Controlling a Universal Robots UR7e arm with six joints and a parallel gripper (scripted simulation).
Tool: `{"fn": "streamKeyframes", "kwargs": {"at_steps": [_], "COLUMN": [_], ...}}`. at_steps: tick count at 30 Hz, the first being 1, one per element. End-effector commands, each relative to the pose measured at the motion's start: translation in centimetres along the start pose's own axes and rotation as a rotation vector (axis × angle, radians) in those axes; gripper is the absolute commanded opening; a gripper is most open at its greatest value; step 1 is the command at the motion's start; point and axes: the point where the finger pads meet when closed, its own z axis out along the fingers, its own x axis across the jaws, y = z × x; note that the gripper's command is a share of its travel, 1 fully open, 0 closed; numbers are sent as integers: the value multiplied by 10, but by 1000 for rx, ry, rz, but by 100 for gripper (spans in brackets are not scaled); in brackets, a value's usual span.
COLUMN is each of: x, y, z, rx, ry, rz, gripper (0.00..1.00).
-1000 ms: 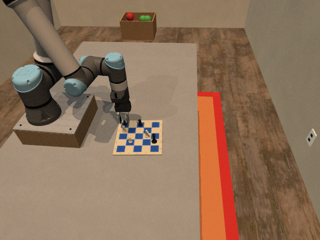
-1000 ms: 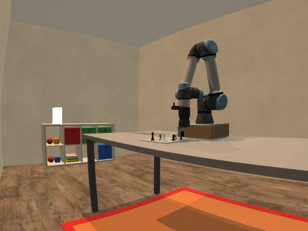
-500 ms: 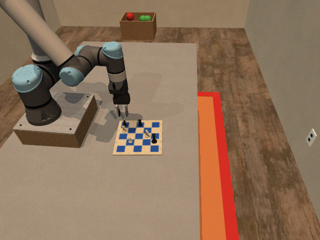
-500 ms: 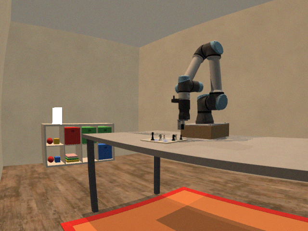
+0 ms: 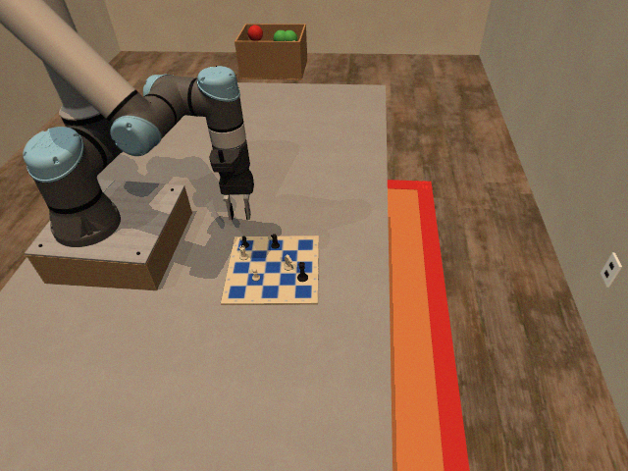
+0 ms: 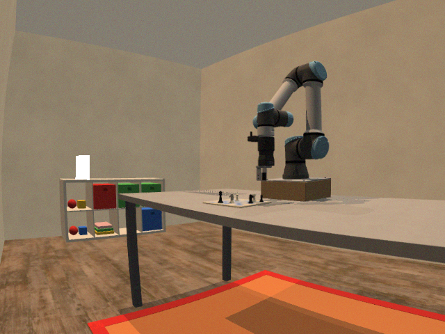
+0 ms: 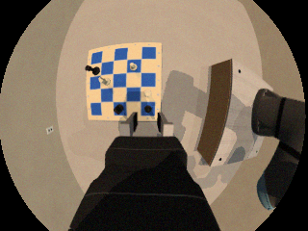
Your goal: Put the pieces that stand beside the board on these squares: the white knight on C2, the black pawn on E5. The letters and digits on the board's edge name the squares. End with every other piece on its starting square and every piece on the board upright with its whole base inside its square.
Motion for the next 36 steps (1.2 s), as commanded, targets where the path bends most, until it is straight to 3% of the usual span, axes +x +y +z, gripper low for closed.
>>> {"fn": "streamKeyframes", "kwargs": {"at_steps": [1,28,36], "x": [0,0,0], "y": [0,0,0], "z": [-1,-7,-39], "rx": [0,0,0], "ry": [0,0,0], "rz": [0,0,0], "gripper": [100,100,100]}}
